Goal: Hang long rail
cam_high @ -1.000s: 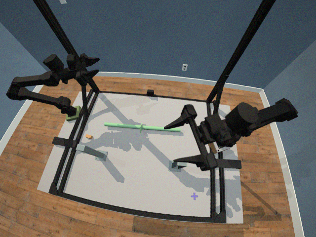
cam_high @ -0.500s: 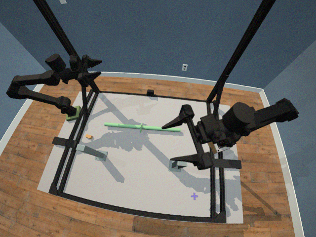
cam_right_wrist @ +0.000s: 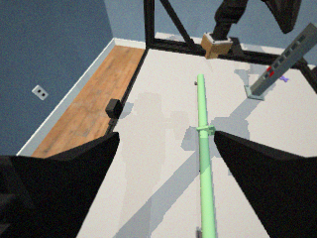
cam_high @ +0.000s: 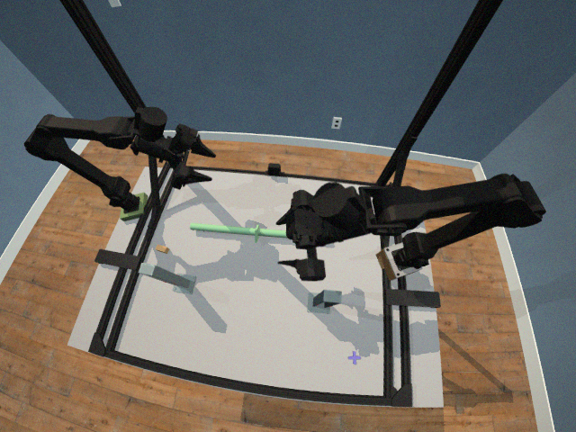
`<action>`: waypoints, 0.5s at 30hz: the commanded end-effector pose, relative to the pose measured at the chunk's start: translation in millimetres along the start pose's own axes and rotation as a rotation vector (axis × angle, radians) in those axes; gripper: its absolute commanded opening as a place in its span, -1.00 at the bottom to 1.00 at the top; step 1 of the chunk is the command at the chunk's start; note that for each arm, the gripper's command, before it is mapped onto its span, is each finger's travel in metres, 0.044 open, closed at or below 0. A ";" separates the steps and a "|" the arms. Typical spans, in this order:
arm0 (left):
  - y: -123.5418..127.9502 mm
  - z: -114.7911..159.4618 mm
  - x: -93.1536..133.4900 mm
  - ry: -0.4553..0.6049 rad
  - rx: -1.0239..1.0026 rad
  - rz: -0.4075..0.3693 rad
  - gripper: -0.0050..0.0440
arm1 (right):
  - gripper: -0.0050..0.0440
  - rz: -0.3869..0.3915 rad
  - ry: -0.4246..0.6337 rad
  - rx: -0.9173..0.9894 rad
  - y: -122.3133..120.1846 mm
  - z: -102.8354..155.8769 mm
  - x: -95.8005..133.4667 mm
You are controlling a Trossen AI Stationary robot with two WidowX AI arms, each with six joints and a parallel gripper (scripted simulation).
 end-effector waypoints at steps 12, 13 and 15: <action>-83.3 40.1 -58.2 0.660 -0.109 0.195 1.00 | 1.00 0.204 0.635 -0.109 -81.9 10.2 -68.8; -88.8 43.6 -60.2 0.703 -0.121 0.201 1.00 | 1.00 0.211 0.678 -0.120 -87.8 12.3 -71.9; -88.8 43.6 -60.2 0.703 -0.121 0.201 1.00 | 1.00 0.211 0.678 -0.120 -87.8 12.3 -71.9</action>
Point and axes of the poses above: on each arm, the point midway between the two fingers, 35 mm back from their tips, its own x axis back along the fingers, its own y axis across the jaws, z = x × y, the point moved 8 cm from there along x, back along the fingers, and after that the axes turned 14 degrees about -x, right-handed, at the moved point
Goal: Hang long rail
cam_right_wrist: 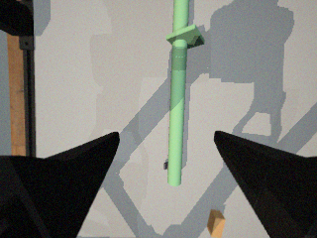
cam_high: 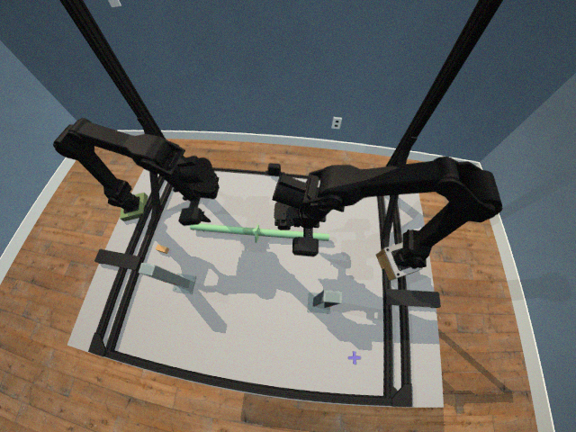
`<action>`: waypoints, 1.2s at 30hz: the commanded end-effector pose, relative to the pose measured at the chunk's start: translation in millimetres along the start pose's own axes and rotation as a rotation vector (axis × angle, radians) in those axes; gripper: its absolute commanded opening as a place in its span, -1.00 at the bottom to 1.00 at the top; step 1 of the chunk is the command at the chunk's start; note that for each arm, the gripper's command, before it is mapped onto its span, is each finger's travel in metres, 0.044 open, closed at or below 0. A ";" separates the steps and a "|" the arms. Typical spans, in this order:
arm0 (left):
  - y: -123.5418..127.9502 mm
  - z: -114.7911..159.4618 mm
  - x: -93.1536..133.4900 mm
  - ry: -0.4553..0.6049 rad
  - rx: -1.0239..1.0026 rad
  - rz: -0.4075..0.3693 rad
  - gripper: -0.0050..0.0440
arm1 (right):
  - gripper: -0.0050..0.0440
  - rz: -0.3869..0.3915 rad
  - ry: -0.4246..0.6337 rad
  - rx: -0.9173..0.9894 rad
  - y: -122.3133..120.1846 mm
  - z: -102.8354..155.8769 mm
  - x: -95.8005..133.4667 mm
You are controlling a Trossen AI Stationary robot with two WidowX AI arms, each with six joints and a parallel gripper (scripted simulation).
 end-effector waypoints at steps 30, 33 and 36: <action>-28.5 5.6 -36.0 0.253 -0.046 0.019 1.00 | 1.00 0.032 0.266 -0.047 -29.3 -0.9 -33.6; -28.5 6.2 -39.3 0.253 -0.046 0.019 1.00 | 1.00 0.032 0.266 -0.047 -29.4 -0.3 -36.8; -28.5 6.8 -42.5 0.253 -0.046 0.019 1.00 | 1.00 0.032 0.266 -0.047 -29.4 0.4 -40.1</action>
Point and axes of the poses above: on each arm, the point midway between the two fingers, 35 mm back from their tips, its own x axis back along the fingers, its own y axis across the jaws, z = x × y, the point moved 8 cm from there along x, back along the fingers, and after that the axes turned 14 degrees about -x, right-handed, at the moved point
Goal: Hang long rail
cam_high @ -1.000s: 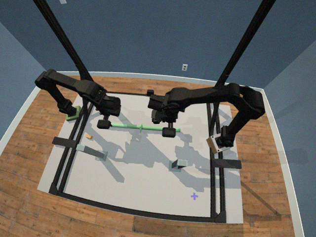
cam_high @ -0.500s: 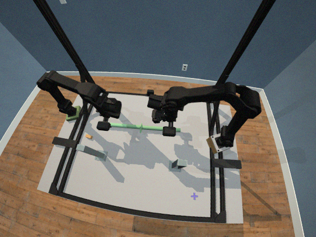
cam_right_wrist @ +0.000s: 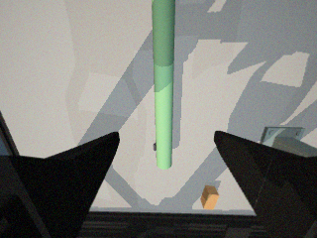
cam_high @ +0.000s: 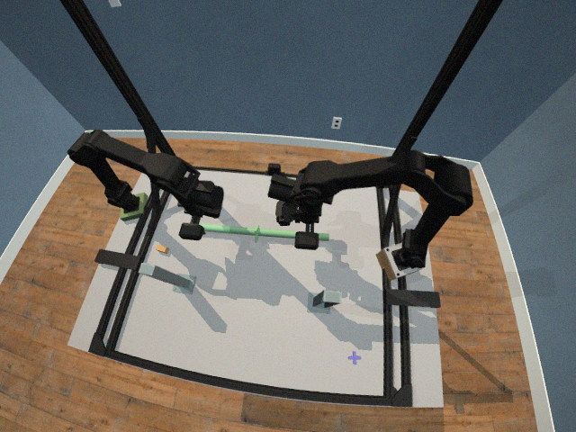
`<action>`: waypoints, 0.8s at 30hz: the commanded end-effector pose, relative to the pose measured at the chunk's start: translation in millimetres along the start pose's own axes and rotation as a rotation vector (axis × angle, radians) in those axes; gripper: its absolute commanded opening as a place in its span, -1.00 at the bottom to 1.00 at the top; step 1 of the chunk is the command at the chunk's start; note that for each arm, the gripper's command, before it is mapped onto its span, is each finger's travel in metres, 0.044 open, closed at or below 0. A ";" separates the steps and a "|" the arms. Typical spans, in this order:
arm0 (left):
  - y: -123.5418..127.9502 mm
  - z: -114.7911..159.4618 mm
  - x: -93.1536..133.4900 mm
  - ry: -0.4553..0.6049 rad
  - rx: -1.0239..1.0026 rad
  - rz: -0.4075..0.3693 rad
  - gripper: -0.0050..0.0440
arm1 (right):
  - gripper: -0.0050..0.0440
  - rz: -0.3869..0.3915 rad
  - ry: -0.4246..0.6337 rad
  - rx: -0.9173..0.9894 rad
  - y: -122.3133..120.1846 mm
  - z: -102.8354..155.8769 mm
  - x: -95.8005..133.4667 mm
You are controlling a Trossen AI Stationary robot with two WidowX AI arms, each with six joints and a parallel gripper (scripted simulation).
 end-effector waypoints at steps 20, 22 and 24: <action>-0.2 2.0 -39.1 0.020 0.004 0.000 1.00 | 1.00 0.001 0.009 0.002 -0.3 0.9 -36.0; -0.2 2.3 -42.3 0.020 0.003 0.000 1.00 | 1.00 0.001 0.009 0.002 -0.3 1.1 -39.3; -0.2 2.5 -45.6 0.020 0.003 0.000 1.00 | 1.00 0.001 0.009 0.002 -0.3 1.3 -42.6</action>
Point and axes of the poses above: on each arm, the point midway between the two fingers, 35 mm back from their tips, its own x axis back along the fingers, its own y axis across the jaws, z = x × y, the point moved 8 cm from there along x, back along the fingers, and after that the axes turned 14 degrees about -x, right-handed, at the moved point
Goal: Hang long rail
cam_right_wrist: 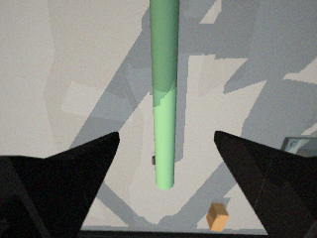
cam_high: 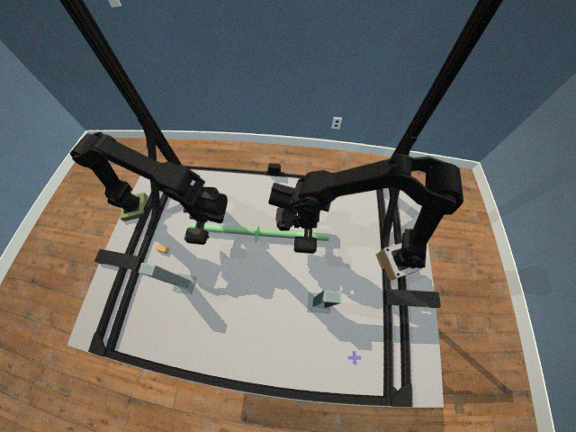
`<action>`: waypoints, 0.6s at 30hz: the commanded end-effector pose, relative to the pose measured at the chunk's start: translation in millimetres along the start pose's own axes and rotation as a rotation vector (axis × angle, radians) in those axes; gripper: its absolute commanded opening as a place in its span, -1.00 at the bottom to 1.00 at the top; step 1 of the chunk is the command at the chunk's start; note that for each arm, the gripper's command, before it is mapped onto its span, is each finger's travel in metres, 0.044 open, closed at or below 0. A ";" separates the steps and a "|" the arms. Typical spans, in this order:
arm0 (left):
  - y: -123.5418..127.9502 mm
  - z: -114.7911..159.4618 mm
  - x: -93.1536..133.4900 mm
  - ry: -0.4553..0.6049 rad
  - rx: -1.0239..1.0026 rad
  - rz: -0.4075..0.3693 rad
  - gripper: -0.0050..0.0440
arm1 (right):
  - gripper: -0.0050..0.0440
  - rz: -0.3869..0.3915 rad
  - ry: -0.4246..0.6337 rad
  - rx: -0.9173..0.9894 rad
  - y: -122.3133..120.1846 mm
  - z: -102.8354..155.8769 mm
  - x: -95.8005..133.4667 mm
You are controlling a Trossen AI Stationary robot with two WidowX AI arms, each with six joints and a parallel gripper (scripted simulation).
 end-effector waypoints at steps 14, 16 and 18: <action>-0.3 5.3 -30.1 0.021 0.003 0.000 1.00 | 1.00 0.001 0.011 0.002 -0.5 3.9 -27.7; -0.3 5.8 -33.3 0.021 0.003 0.000 1.00 | 1.00 0.001 0.011 0.002 -0.5 4.4 -30.9; -0.3 6.2 -35.4 0.021 0.003 0.000 1.00 | 1.00 0.001 0.011 0.002 -0.6 4.7 -33.0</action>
Point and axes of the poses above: on each arm, the point midway between the two fingers, 35 mm back from their tips, its own x axis back along the fingers, its own y axis across the jaws, z = x × y, the point moved 8 cm from there along x, back along the fingers, and after that the axes turned 14 degrees about -x, right-handed, at the moved point
